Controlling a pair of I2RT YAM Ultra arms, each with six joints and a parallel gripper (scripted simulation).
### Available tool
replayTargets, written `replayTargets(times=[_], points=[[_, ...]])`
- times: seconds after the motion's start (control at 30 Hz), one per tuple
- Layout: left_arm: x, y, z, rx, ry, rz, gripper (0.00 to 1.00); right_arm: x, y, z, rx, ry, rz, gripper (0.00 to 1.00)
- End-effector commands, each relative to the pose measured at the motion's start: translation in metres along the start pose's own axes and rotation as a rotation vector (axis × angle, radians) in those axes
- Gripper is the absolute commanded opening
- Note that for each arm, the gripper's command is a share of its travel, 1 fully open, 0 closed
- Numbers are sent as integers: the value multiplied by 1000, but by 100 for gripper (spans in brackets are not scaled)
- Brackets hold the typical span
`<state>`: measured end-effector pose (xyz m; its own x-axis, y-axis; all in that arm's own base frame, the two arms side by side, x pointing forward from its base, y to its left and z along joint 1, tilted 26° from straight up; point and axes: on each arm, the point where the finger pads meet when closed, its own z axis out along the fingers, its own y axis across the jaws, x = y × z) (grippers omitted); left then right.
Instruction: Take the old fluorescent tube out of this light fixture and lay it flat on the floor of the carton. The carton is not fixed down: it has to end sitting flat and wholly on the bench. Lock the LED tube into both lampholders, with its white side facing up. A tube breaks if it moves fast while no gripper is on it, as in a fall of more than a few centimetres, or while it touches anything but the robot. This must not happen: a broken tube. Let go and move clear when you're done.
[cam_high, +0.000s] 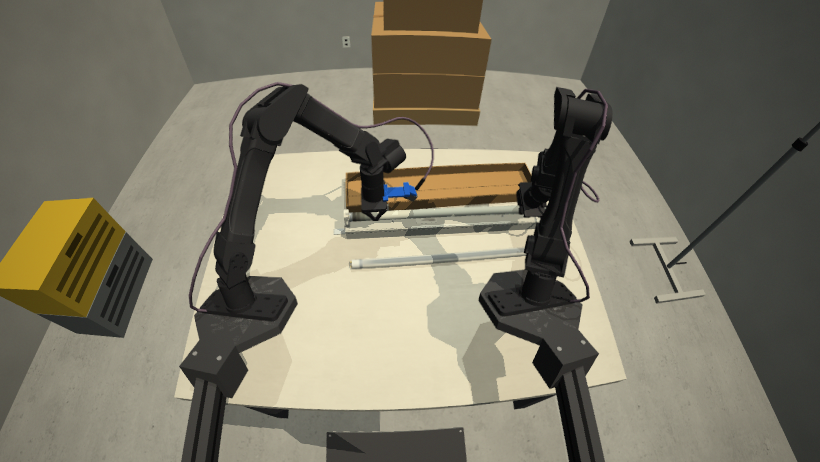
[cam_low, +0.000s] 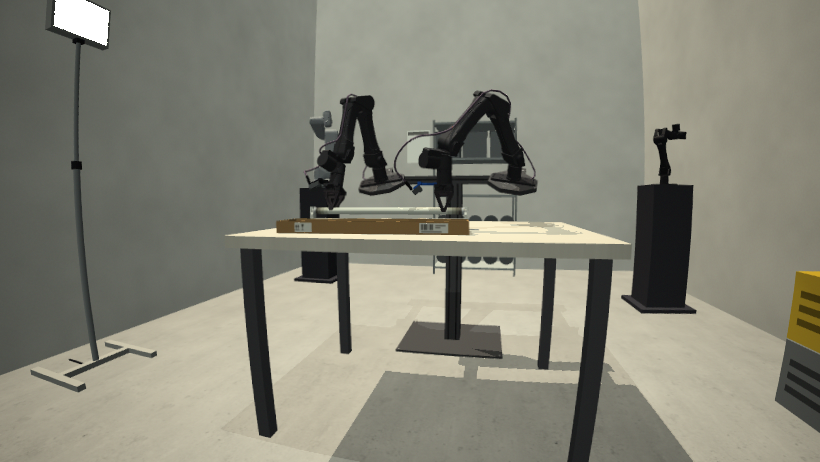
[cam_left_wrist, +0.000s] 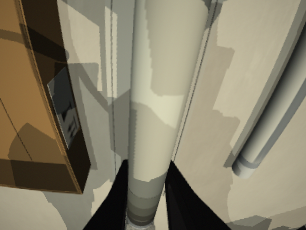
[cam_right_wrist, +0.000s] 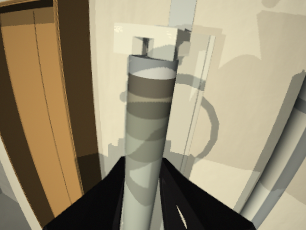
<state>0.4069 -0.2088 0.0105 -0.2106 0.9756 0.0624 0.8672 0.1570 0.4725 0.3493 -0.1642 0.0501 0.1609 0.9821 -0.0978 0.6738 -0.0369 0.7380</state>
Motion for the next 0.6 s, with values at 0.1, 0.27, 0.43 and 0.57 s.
replayTargets(times=[0.1, 0.27, 0.43, 0.57], points=[[-15, 15, -26, -40, -46, -13, 11, -8, 8, -8, -17, -20, -2, 11], [-13, 14, -27, -38, -37, -11, 11, -9, 12, -10, -22, -21, -5, 11], [-13, 14, -29, -37, -37, -11, 11, -10, 20, -13, -38, -21, -9, 11], [-13, 14, -31, -35, -37, -11, 11, -10, 21, -15, -36, -22, -8, 11]])
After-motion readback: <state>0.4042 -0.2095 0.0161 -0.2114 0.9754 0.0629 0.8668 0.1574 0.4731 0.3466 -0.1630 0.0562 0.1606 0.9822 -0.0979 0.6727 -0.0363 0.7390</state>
